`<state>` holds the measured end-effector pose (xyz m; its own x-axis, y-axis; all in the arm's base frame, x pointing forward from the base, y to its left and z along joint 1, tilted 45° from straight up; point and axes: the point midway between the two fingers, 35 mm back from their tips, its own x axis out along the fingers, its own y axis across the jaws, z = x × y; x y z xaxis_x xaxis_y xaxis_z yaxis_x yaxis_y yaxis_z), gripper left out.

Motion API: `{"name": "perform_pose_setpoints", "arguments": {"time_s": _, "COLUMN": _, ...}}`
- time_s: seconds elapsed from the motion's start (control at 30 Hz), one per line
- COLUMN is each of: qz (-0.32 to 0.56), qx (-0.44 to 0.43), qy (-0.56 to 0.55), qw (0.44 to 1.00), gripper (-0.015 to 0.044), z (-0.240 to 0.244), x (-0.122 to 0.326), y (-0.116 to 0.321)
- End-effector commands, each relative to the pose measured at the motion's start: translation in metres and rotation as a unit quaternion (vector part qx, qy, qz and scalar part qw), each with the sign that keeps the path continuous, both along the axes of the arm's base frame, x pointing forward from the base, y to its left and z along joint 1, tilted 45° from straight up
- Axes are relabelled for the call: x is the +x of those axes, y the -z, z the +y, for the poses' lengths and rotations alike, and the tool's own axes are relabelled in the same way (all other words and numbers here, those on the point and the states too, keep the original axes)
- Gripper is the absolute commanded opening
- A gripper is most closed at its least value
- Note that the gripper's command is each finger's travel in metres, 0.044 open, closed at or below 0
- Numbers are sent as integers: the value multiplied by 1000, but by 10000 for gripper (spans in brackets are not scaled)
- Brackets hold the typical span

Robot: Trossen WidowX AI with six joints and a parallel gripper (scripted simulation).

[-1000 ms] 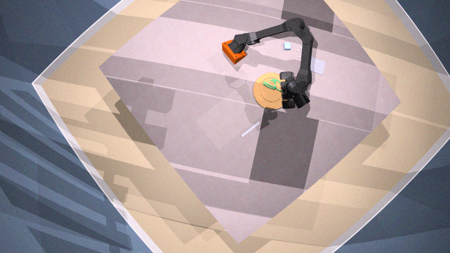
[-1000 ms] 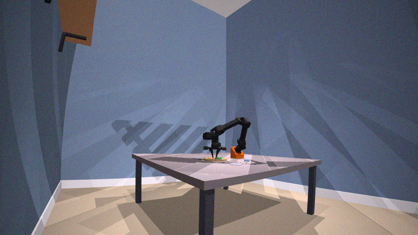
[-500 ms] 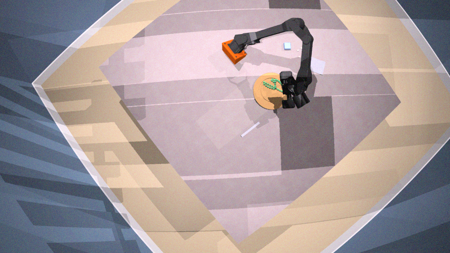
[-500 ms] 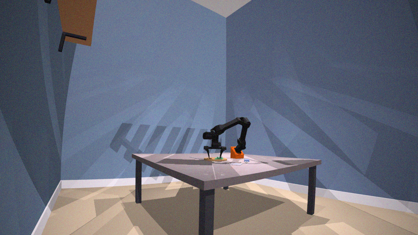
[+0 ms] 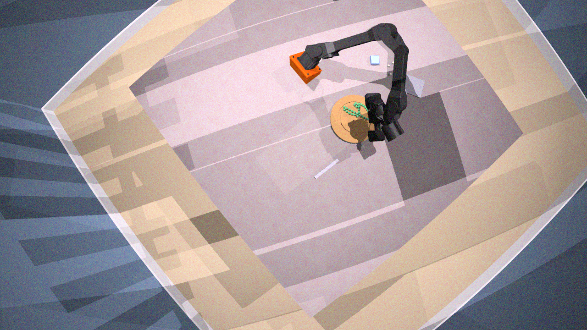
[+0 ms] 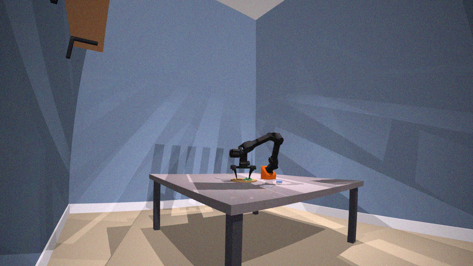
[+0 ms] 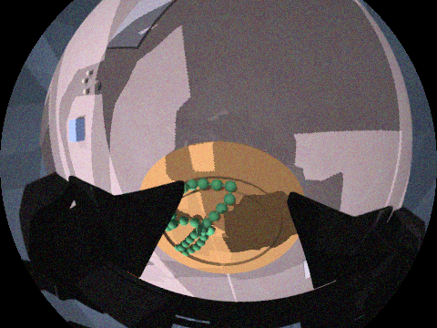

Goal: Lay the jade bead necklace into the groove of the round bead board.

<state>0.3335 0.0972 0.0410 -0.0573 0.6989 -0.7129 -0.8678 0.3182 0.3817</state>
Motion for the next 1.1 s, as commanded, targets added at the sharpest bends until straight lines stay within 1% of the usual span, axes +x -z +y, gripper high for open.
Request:
{"name": "perform_pose_setpoints", "arguments": {"time_s": 0.0, "qz": -2, "qx": 1, "qy": -2, "qw": 1000, "gripper": 440, "z": 0, "x": 0, "y": -1}}
{"name": "perform_pose_setpoints", "arguments": {"time_s": 0.27, "qz": -2, "qx": 1, "qy": -2, "qw": 1000, "gripper": 440, "z": 0, "x": 0, "y": -1}}
{"name": "perform_pose_setpoints", "arguments": {"time_s": 0.33, "qz": 22, "qx": -1, "qy": 23, "qw": 999, "gripper": 387, "z": -4, "x": -2, "y": -3}}
{"name": "perform_pose_setpoints", "arguments": {"time_s": 0.43, "qz": 127, "qx": -10, "qy": 130, "qw": 983, "gripper": 309, "z": -23, "x": -12, "y": -11}}
{"name": "perform_pose_setpoints", "arguments": {"time_s": 0.5, "qz": 175, "qx": -14, "qy": 178, "qw": 968, "gripper": 256, "z": -31, "x": -17, "y": -15}}
{"name": "perform_pose_setpoints", "arguments": {"time_s": 0.67, "qz": 181, "qx": -15, "qy": 184, "qw": 966, "gripper": 125, "z": -32, "x": -18, "y": -15}}
{"name": "perform_pose_setpoints", "arguments": {"time_s": 0.93, "qz": 181, "qx": -14, "qy": 184, "qw": 966, "gripper": 120, "z": -20, "x": -19, "y": -4}}
{"name": "perform_pose_setpoints", "arguments": {"time_s": 1.07, "qz": 175, "qx": -14, "qy": 184, "qw": 967, "gripper": 120, "z": -25, "x": -16, "y": -8}}
